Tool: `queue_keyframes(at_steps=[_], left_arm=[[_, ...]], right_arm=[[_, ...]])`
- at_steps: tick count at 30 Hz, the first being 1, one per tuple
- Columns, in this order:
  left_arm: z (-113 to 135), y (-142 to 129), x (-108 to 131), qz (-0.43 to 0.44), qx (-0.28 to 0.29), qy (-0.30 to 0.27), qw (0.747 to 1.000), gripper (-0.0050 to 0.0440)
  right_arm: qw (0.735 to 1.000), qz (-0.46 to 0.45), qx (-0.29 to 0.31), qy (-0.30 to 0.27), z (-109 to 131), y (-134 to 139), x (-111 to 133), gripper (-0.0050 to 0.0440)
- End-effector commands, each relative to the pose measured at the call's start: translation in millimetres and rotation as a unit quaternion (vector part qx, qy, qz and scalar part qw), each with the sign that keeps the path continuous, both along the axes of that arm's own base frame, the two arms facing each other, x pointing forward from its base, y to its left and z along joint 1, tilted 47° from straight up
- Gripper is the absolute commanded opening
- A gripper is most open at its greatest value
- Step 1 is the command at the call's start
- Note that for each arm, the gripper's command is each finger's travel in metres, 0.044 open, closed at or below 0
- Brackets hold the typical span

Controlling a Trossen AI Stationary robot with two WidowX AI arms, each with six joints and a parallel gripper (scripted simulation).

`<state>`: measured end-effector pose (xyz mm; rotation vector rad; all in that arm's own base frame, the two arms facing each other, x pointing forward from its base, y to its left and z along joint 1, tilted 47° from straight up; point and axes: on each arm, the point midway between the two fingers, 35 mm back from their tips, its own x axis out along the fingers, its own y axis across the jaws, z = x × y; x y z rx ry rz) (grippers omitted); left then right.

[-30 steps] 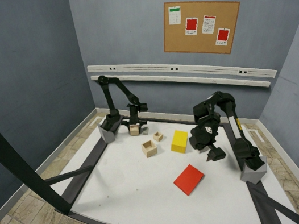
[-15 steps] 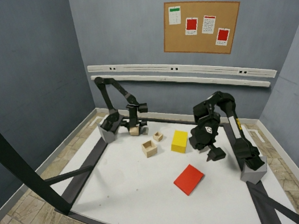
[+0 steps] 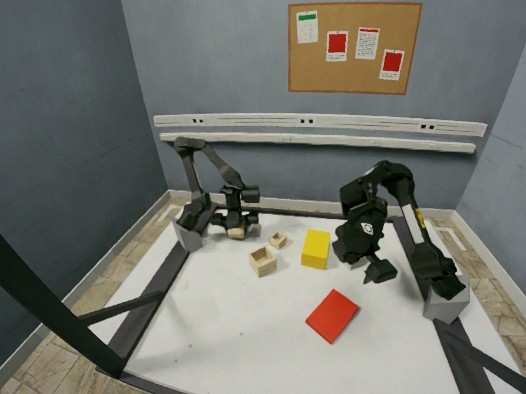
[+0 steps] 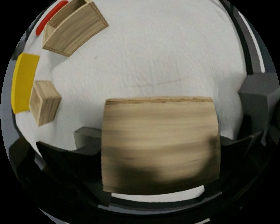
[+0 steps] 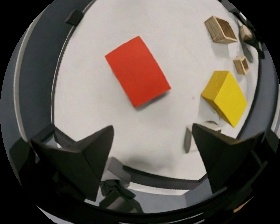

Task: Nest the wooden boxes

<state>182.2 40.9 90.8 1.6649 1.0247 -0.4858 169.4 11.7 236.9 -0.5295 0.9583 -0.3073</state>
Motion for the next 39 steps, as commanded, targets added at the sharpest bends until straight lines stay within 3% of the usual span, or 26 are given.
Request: queue_keyframes(at_steps=[1, 39], left_arm=[[2.0, -4.5, 2.6, 0.024, 0.031, -0.004, 0.999, -0.0050], [-10.9, -21.2, 9.1, 0.148, 0.211, -0.018, 0.966, -0.0050]], right_arm=[[1.000, 0.000, 0.001, -0.004, 1.5, 0.6, 0.2, 0.0400], [1.000, 0.000, 0.001, -0.004, 1.5, 0.6, 0.2, 0.0400]])
